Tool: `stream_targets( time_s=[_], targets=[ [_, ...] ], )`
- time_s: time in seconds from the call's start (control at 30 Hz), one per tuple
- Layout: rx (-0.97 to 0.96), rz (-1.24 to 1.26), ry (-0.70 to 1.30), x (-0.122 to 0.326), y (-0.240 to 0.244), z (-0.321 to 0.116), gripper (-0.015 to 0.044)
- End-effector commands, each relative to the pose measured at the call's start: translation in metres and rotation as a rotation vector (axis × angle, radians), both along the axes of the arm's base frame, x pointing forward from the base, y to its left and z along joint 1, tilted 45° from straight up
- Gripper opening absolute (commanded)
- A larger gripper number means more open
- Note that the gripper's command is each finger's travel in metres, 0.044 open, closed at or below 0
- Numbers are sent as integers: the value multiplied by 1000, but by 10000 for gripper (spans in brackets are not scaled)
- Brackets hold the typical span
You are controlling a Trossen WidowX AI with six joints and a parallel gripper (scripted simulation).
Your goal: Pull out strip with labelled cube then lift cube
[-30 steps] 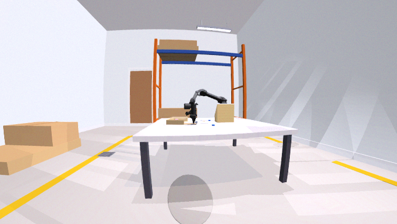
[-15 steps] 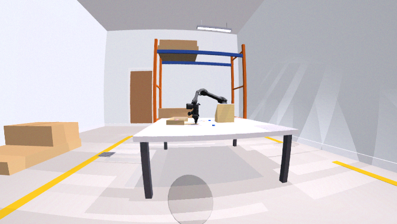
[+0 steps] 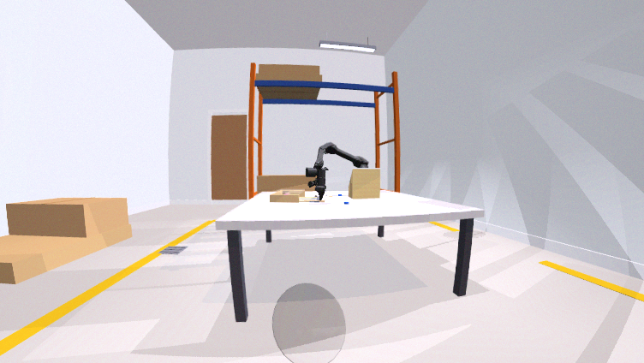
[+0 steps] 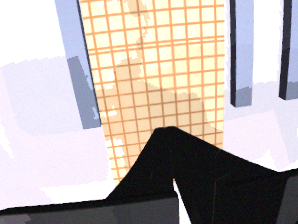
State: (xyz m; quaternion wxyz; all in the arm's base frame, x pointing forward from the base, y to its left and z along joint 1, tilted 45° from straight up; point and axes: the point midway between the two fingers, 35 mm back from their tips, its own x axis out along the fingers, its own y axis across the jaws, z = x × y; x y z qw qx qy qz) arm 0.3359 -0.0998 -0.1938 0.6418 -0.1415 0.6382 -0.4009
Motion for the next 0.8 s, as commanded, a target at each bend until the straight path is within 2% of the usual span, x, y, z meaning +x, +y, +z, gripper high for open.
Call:
stream_targets(
  time_s=[0.0,0.77],
  targets=[
    [6,-11,16,-13,1,-4,0],
    [7,-11,17,-45,12,-8,0]
  ],
)
